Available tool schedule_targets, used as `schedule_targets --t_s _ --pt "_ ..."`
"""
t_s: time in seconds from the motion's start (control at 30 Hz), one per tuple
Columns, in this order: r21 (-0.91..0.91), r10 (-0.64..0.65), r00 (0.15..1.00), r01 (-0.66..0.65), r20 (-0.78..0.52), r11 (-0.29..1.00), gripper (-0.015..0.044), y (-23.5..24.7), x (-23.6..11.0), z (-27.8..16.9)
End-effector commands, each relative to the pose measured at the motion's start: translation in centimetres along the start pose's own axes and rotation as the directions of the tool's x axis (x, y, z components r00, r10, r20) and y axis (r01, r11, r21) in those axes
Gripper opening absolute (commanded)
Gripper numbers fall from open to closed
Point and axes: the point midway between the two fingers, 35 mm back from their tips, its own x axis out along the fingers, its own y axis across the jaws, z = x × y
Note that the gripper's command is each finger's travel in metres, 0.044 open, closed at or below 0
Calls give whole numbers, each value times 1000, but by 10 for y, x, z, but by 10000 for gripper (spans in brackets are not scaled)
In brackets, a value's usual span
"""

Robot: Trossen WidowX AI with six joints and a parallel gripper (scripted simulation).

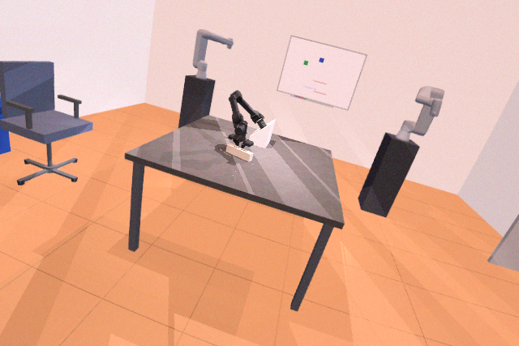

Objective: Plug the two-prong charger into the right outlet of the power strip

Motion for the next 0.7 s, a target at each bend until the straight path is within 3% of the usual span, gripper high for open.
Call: schedule_targets --t_s 0.0,0.67 --pt "17 2 1000 -2 19 1000 0 -1 -4 7" --pt "17 2 1000 -2 19 1000 0 -1 -3 8"
